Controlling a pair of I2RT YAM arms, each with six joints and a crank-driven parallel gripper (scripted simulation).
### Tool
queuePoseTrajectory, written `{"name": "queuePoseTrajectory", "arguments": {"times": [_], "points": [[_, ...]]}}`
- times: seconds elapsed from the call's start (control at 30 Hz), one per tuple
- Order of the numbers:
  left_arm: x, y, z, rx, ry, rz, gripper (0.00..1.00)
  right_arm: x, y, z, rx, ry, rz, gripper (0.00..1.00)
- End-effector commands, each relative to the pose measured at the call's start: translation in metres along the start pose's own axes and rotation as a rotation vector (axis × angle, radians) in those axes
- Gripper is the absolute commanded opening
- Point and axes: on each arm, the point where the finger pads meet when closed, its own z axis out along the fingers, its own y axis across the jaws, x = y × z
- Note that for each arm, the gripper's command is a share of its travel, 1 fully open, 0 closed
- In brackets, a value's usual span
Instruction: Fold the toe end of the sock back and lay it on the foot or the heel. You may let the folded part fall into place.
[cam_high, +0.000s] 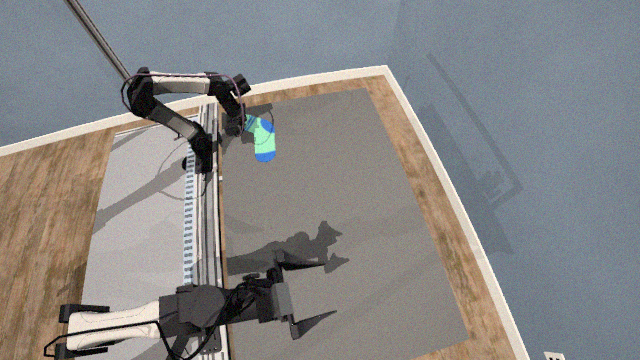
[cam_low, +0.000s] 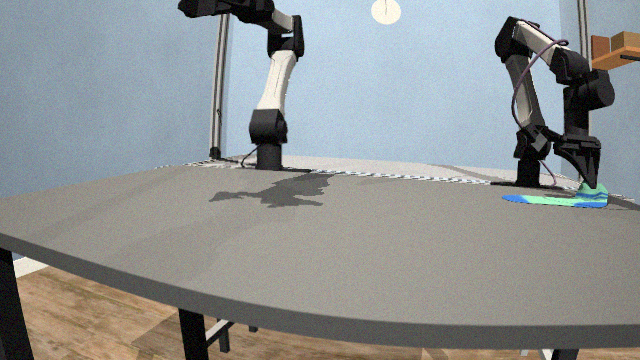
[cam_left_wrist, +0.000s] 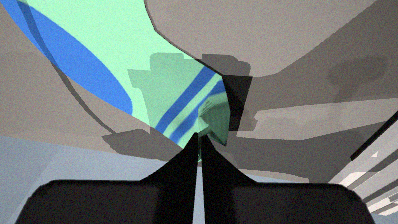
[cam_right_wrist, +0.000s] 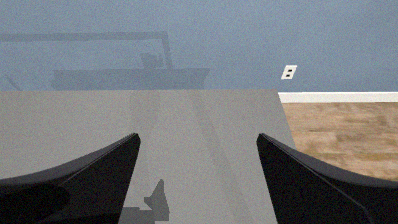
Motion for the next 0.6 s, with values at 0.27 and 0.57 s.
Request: {"name": "queuePoseTrajectory", "arguments": {"times": [0.27, 0.57], "points": [[0.002, 0.003, 0.016, -0.018, 0.014, -0.005, 0.02, -0.007, 0.002, -0.001, -0.005, -0.02, -0.002, 1.0], [0.004, 0.008, 0.013, -0.039, 0.025, -0.002, 0.4, -0.007, 0.002, -0.001, -0.005, -0.02, -0.002, 1.0]]}}
